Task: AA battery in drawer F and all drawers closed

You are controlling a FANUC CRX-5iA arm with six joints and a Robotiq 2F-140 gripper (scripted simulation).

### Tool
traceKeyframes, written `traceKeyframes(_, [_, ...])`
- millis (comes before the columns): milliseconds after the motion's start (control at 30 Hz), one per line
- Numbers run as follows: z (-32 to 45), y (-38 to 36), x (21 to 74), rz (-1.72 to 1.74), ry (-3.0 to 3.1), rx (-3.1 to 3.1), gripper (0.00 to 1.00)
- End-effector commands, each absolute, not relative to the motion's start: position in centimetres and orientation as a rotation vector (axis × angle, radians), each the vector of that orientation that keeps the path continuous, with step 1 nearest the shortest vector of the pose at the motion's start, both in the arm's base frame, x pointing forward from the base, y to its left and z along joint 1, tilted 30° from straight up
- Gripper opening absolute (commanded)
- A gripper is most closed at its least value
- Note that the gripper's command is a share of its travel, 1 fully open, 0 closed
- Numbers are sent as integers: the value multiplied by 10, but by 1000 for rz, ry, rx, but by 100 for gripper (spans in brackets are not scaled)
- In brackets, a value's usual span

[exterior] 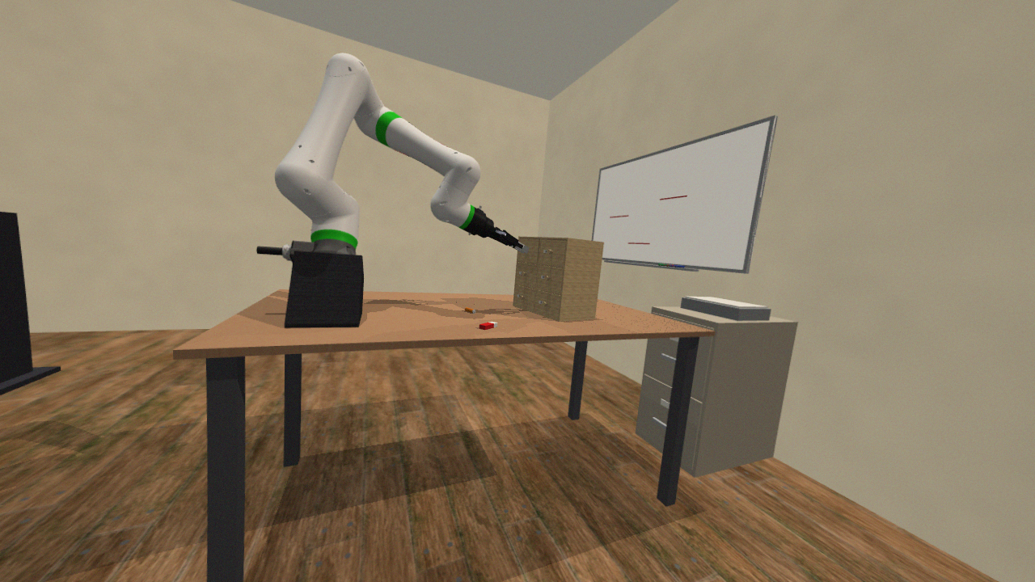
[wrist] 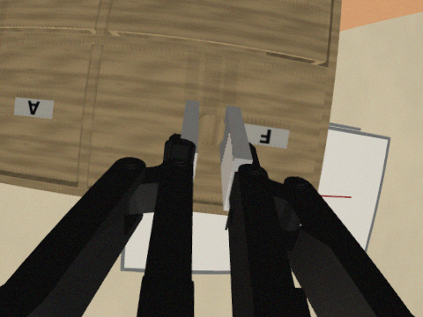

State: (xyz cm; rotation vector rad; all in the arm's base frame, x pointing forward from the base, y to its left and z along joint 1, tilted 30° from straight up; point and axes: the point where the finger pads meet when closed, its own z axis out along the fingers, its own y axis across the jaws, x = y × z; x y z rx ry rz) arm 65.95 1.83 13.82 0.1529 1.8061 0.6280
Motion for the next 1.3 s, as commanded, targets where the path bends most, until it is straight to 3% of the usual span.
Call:
traceKeyframes(0, [138,18,658,628,1806,153,8])
traceKeyframes(1267, [133,10,615,628,1806,153,8])
